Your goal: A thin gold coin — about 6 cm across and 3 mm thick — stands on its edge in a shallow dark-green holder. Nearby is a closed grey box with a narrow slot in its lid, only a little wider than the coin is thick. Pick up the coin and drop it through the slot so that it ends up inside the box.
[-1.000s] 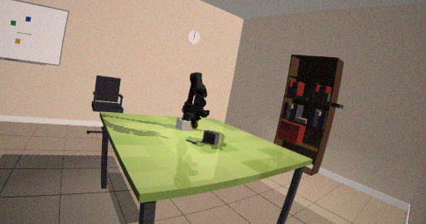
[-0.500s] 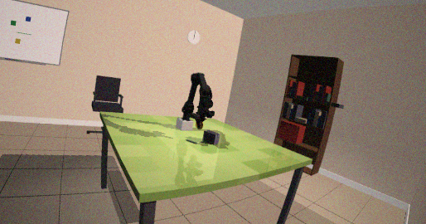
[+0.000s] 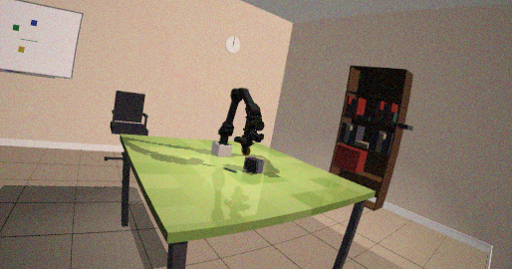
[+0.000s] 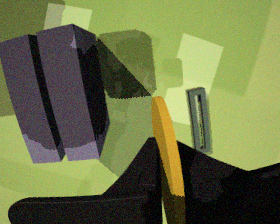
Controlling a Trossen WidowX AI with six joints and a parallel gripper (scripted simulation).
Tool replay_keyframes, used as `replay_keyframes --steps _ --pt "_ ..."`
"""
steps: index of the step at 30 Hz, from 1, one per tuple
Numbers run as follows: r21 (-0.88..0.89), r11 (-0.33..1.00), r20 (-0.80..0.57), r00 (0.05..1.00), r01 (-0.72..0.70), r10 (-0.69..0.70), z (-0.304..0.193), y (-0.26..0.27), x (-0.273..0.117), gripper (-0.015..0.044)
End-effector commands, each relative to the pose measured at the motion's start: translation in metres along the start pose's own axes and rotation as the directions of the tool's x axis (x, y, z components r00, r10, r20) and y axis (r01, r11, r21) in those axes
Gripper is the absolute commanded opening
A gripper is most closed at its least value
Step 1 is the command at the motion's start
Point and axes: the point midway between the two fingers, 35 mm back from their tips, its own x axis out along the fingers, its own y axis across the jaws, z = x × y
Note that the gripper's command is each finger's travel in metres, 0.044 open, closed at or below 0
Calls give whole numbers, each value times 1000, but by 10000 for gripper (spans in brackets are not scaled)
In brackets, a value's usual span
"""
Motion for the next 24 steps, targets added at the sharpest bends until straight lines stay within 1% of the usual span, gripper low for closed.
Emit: replay_keyframes --steps 1,24 --pt "1 1000 2 1000 0 0 5 11 0 0" --pt "1 1000 4 1000 -4 4 25 68 -1 0"
